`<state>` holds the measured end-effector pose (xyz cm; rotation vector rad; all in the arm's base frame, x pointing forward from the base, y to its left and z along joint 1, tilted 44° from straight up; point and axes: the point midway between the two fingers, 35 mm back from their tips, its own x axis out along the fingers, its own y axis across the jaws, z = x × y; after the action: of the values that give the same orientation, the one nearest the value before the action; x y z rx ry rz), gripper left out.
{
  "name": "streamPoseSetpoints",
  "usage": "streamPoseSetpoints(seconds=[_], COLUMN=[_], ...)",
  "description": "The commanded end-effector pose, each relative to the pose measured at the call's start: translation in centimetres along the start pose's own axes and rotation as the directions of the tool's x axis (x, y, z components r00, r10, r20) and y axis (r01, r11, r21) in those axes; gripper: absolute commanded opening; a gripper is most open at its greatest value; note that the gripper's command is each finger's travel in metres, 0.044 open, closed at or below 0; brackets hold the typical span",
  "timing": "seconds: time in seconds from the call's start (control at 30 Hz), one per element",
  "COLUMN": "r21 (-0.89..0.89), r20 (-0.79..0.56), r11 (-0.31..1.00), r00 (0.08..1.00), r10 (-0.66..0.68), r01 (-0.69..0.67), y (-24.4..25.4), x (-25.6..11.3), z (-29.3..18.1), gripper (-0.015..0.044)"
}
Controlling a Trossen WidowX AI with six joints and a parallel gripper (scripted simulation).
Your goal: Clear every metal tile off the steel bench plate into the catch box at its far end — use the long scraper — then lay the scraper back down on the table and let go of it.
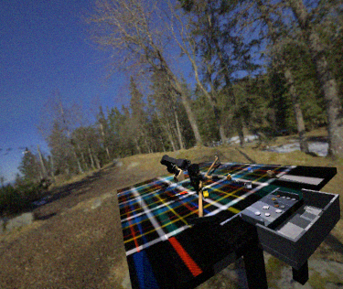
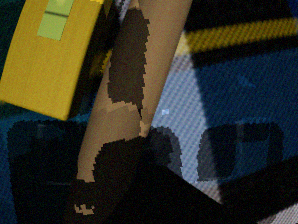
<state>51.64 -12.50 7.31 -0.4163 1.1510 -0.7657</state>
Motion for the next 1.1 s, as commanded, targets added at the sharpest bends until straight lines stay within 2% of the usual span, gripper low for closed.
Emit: streamPoseSetpoints(seconds=[0.0,1.07], r21=[0.006,0.007], r20=[0.001,0.001], r11=[1.000,1.000], r00=[1.000,1.000], r10=[-0.003,-0.002], r01=[0.003,0.002], y=[0.4,3.4], x=[0.1,0.3], z=[0.2,1.1], gripper=[0.0000,0.0000])
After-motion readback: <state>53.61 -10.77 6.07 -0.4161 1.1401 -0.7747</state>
